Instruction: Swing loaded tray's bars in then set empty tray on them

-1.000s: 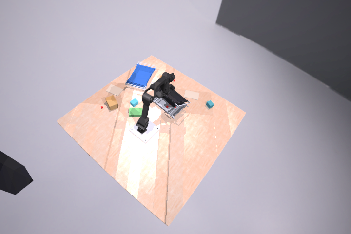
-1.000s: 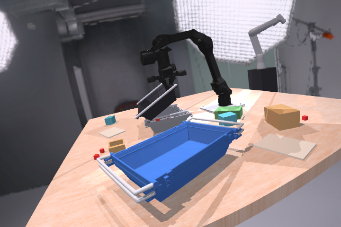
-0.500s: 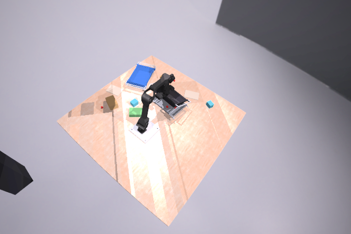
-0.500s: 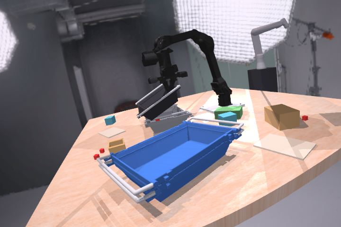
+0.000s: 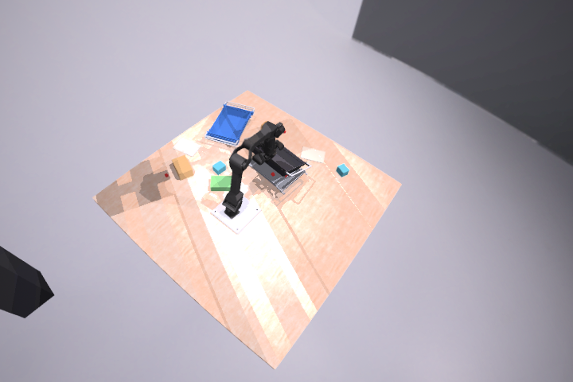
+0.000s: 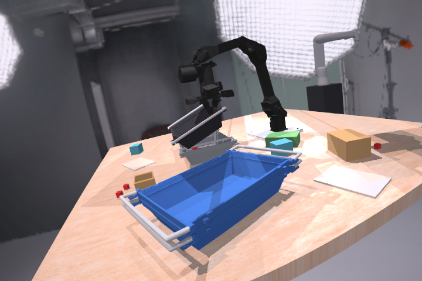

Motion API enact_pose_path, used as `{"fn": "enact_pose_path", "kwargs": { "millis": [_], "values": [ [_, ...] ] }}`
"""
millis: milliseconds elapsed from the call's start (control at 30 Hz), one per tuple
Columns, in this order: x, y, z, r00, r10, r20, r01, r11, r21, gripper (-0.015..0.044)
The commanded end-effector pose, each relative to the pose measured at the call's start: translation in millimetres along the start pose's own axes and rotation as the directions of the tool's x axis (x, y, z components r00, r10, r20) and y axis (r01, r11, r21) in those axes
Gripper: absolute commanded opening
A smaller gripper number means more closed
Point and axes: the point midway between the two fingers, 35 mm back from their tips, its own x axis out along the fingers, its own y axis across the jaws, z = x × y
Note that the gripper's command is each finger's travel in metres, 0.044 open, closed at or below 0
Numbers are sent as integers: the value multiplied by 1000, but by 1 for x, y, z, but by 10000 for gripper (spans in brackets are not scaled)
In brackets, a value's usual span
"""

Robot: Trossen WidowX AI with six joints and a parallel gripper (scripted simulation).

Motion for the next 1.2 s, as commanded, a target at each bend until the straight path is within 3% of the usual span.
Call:
{"fn": "enact_pose_path", "kwargs": {
  "millis": [0, 1167],
  "values": [
    [4, 5, -2, 1000, 10, 2, -10, 1000, -1, 0],
    [23, 16, -7, 1000, 11, 2, -11, 1000, -1, 0]
  ]
}}
